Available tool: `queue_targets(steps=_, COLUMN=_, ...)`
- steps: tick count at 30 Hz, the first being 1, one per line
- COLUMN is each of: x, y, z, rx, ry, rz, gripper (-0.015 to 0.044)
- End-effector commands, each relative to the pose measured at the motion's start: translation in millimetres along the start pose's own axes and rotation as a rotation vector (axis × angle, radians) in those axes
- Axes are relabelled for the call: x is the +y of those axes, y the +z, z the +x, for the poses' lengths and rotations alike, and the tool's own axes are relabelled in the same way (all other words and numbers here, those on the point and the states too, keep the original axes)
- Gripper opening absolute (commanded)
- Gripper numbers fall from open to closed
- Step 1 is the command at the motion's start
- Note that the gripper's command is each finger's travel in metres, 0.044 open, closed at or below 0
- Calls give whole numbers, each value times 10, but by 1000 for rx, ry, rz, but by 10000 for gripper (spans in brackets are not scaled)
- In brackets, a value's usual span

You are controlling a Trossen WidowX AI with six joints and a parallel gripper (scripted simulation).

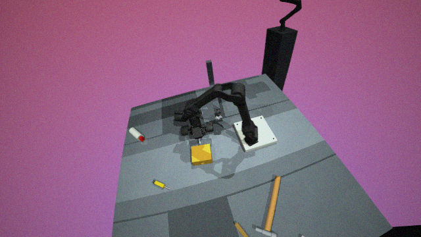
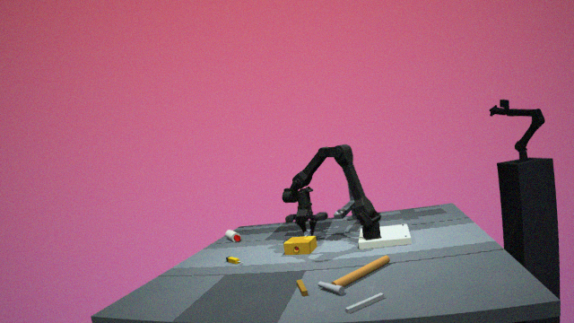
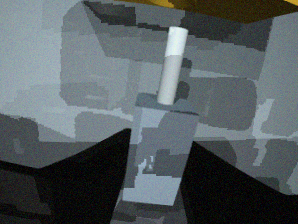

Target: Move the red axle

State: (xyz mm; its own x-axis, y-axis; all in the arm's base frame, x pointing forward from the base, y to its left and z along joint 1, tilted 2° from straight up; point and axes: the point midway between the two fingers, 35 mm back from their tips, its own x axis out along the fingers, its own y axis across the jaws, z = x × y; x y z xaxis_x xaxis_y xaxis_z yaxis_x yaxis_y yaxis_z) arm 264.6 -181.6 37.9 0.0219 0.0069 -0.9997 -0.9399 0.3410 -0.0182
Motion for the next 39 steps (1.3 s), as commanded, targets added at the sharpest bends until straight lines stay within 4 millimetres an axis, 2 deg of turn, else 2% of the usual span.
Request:
queue_targets(steps=1, x=21, y=2, z=77, rx=1, ry=6, rz=-2, gripper=0)
queue_targets(steps=7, x=32, y=5, z=161, rx=1, ry=6, rz=-2, gripper=0)
queue_targets(steps=13, x=31, y=33, z=164, rx=1, ry=6, rz=-2, gripper=0)
queue_targets(steps=39, x=33, y=461, z=163, rx=-4, ry=6, rz=-2, gripper=0)
